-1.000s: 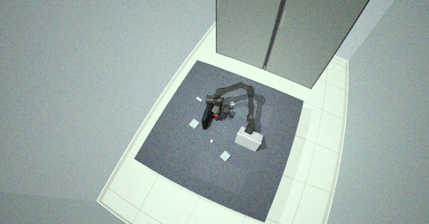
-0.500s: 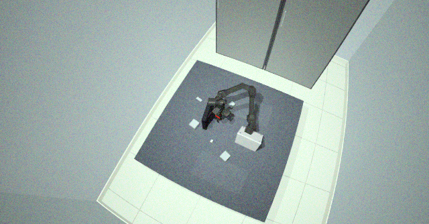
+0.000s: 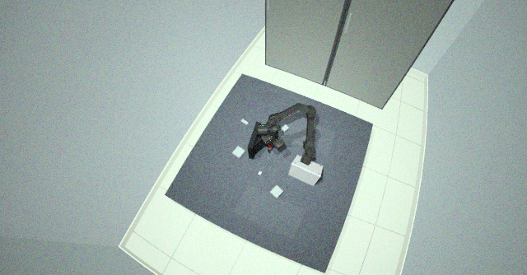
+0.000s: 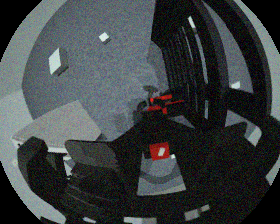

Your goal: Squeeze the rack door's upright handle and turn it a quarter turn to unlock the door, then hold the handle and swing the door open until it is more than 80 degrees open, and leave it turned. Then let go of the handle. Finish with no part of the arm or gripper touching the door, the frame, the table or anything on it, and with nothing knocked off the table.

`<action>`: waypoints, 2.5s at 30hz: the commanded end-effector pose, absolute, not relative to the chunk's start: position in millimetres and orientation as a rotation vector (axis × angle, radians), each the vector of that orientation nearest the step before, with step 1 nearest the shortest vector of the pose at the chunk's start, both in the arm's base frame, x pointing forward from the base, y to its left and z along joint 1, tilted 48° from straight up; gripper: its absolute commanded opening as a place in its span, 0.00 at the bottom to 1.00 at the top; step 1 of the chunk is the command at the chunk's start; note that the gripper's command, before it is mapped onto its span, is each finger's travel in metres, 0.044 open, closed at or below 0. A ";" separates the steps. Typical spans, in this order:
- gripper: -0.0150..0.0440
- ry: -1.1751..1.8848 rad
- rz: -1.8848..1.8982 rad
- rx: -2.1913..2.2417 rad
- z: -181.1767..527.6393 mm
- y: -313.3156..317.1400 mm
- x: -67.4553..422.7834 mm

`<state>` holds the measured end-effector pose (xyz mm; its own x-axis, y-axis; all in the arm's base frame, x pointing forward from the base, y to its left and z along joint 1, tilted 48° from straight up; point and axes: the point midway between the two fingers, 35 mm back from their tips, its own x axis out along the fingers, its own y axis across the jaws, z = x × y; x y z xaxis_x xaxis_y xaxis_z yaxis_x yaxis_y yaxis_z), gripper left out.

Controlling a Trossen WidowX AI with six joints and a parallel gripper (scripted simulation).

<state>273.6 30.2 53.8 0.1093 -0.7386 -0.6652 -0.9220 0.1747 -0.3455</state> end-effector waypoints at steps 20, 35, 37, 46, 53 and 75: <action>0.29 1.604 0.000 -1.332 28.5 48.3 243.9; 0.29 1.557 -0.167 -1.164 7.9 64.7 228.1; 0.29 1.550 -0.189 -1.141 4.9 67.2 226.3; 0.29 1.514 -0.288 -1.035 -8.8 78.8 219.8; 0.29 1.482 -0.366 -0.947 -20.1 88.8 216.2; 0.29 1.403 -0.529 -0.755 -45.3 112.0 213.7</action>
